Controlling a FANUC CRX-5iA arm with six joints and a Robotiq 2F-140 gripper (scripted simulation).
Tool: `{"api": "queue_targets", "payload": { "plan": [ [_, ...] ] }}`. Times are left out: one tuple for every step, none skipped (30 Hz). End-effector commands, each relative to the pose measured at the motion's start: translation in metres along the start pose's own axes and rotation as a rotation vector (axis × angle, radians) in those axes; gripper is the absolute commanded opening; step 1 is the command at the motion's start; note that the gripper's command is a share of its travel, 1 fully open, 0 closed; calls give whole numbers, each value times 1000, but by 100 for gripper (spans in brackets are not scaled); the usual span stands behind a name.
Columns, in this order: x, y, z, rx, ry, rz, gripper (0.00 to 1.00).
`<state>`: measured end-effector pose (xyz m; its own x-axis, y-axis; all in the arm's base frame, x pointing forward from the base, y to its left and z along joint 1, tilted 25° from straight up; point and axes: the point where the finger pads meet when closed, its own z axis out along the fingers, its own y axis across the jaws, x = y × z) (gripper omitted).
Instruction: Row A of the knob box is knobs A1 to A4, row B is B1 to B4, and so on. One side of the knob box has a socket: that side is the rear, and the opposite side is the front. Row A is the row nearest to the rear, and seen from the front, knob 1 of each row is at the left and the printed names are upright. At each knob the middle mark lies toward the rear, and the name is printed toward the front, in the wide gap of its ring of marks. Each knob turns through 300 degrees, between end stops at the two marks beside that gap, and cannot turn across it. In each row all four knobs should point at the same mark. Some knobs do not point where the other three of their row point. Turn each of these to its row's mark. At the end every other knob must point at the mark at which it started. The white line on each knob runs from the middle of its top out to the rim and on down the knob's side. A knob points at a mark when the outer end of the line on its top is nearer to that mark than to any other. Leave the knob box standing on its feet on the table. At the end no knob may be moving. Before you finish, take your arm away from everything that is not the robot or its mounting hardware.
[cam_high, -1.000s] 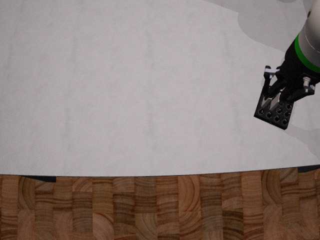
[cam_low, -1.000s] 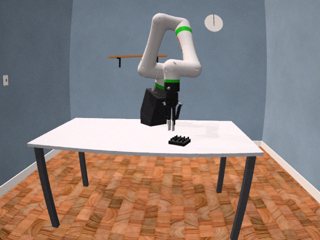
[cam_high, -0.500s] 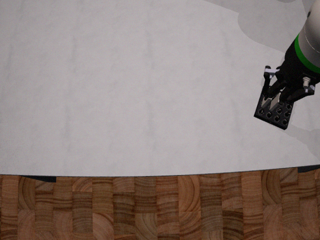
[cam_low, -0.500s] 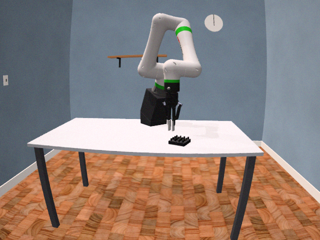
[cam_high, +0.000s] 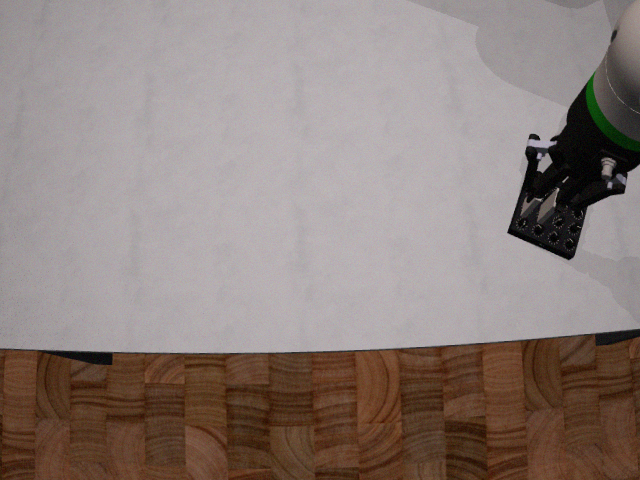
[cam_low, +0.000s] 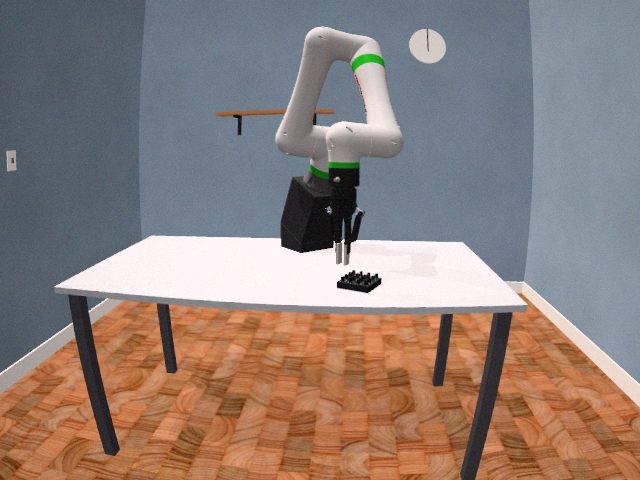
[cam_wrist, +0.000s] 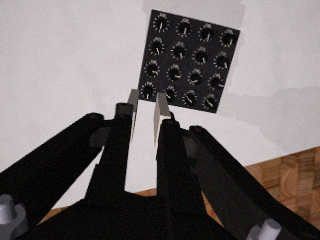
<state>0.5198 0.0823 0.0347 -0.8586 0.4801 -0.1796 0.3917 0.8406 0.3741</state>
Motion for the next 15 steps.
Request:
{"api": "queue_targets", "payload": {
  "plan": [
    [0,0,0,0,0,0,12],
    [0,0,2,0,0,0,12],
    [0,0,3,0,0,0,12],
    [0,0,5,0,0,0,12],
    [0,0,6,0,0,0,12],
    [0,0,8,0,0,0,12],
    [0,0,9,0,0,0,12],
    [0,0,11,0,0,0,12],
    [0,0,12,0,0,0,12],
    [0,0,14,0,0,0,12],
    [0,0,15,0,0,0,12],
    [0,0,16,0,0,0,12],
    [0,0,18,0,0,0,12],
    [0,1,19,0,0,0,12],
    [0,1,21,0,0,0,12]
  ]
}}
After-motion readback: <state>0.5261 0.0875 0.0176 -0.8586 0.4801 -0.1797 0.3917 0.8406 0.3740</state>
